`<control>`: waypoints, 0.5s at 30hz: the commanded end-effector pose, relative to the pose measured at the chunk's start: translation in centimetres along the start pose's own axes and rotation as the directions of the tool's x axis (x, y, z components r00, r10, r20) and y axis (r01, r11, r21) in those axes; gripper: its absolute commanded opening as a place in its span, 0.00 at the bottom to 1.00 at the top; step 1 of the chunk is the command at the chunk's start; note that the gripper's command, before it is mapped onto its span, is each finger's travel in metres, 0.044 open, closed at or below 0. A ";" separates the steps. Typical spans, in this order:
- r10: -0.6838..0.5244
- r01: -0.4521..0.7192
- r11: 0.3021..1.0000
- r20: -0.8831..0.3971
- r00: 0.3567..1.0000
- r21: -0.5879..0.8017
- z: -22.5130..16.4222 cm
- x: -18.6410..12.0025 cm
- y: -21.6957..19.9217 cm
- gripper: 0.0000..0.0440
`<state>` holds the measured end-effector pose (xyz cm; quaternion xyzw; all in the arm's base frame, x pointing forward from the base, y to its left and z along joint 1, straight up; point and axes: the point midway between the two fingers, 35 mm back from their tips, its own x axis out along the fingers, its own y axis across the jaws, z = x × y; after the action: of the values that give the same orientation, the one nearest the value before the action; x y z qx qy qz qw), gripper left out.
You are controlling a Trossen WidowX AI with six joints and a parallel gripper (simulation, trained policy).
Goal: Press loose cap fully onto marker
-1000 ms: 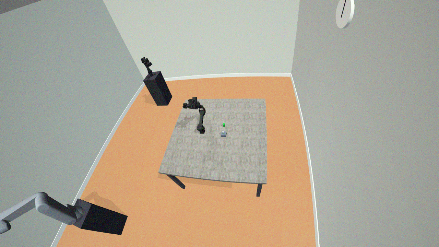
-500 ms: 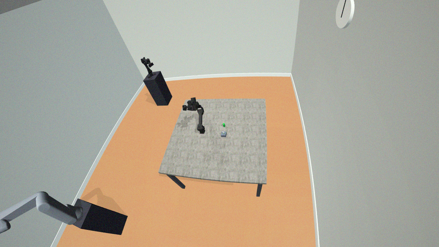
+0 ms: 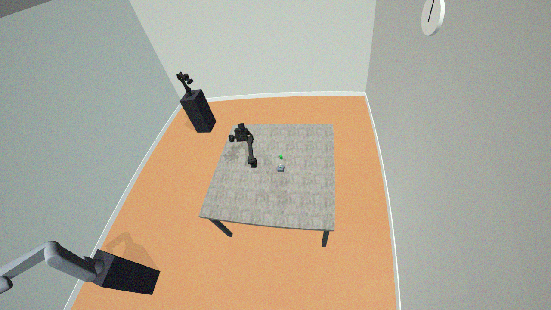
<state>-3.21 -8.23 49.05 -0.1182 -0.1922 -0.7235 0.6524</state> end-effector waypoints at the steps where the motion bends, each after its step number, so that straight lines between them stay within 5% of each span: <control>1: 0.033 -0.033 0.999 -0.030 0.999 0.015 -0.3 0.4 0.5 0.71; 15: 0.132 -0.125 0.991 -0.158 0.979 0.055 -2.6 2.0 2.5 0.71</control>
<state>-1.25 -11.05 47.84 -0.0665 -0.1512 -0.6916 0.7031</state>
